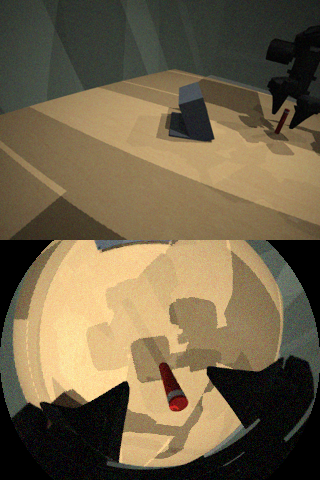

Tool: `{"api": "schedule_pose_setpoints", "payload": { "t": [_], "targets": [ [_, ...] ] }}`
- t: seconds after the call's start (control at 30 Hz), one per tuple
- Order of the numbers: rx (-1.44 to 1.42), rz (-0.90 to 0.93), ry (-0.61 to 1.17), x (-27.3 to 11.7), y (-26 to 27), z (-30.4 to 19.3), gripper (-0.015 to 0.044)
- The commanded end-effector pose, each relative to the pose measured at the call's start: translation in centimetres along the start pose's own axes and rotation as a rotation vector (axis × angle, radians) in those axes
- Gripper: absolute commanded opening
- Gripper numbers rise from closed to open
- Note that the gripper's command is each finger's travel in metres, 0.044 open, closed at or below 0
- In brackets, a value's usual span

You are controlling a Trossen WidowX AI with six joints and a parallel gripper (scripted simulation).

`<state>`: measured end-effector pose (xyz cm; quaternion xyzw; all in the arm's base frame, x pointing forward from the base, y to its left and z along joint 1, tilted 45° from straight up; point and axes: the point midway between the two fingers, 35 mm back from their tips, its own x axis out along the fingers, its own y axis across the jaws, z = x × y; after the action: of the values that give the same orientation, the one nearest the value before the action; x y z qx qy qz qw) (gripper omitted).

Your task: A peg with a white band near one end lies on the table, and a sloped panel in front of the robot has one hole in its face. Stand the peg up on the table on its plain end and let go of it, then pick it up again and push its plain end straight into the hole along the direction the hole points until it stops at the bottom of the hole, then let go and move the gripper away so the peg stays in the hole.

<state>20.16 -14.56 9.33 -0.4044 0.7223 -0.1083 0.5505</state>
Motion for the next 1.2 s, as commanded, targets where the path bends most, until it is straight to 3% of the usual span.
{"api": "schedule_pose_setpoints", "payload": {
  "t": [0.0,0.5,0.73,1.17],
  "targets": [
    [-0.004,0.000,0.006,0.5,0.1,-0.2,0.0440],
    [0.000,0.000,0.001,0.1,0.0,0.0,0.0046],
    [0.000,0.000,0.001,0.1,0.0,0.0,0.0000],
    [-0.003,0.009,-0.002,-3.9,0.1,0.5,0.0000]
  ]
}}
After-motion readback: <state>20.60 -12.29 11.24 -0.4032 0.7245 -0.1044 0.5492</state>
